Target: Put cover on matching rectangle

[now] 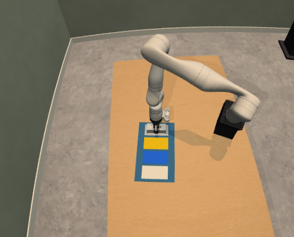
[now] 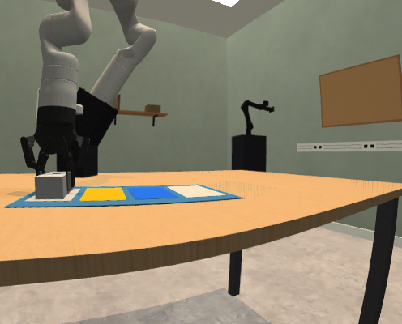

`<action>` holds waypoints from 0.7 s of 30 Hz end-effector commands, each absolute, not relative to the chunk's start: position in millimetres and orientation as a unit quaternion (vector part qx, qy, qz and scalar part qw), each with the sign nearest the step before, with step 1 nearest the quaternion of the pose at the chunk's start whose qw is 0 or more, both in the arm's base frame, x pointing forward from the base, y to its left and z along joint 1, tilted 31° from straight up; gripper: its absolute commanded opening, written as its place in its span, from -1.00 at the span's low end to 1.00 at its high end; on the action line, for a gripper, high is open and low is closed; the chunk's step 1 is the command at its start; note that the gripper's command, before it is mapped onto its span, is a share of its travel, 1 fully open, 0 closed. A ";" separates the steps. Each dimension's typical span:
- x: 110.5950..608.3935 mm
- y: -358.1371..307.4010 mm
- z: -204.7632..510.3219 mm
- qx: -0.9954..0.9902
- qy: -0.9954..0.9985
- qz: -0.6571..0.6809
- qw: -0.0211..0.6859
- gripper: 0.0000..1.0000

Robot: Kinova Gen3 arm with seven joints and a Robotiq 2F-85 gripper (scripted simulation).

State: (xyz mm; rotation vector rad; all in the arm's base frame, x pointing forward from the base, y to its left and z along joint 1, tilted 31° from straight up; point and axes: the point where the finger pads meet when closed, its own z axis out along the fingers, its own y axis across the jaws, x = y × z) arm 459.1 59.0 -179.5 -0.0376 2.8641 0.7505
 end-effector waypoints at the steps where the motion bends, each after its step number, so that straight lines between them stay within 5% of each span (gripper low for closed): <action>1: 459.6 58.5 -179.2 -0.012 0.963 0.252 0.091 -0.98; 21: 459.6 58.5 -179.2 -0.012 0.963 0.252 0.091 -1.00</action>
